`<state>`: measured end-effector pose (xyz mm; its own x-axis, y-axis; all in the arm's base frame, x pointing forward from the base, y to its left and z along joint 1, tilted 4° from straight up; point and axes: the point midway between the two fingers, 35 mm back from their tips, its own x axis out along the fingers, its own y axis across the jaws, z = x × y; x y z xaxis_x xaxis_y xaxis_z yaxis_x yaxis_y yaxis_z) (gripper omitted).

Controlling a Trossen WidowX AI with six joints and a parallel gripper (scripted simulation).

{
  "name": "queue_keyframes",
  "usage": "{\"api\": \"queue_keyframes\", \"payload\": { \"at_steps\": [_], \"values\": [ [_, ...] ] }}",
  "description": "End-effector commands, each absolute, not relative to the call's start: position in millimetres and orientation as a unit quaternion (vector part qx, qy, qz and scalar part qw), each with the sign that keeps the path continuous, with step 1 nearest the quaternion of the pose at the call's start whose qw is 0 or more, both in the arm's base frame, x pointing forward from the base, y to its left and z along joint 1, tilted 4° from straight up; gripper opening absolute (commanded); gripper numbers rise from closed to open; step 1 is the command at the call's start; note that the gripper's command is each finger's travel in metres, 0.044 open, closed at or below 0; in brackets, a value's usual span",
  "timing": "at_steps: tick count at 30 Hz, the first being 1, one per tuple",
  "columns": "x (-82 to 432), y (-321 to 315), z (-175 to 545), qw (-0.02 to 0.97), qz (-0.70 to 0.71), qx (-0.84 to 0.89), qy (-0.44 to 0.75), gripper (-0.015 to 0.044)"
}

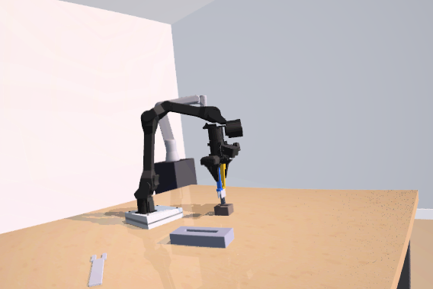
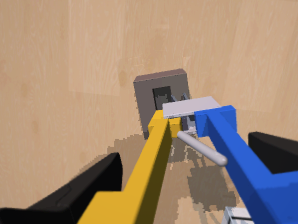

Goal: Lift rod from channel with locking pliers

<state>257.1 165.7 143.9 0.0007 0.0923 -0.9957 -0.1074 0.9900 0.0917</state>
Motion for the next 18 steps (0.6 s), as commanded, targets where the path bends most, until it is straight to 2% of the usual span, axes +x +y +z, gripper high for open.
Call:
{"api": "queue_keyframes", "payload": {
  "at_steps": [1, 18],
  "values": [
    [262.8, 160.4, 145.0, 0.709, 0.073, -0.006, 0.702, 0.0321],
    [278.8, 139.0, 143.6, 0.709, 0.073, -0.009, 0.701, 0.0321]
  ]
}}
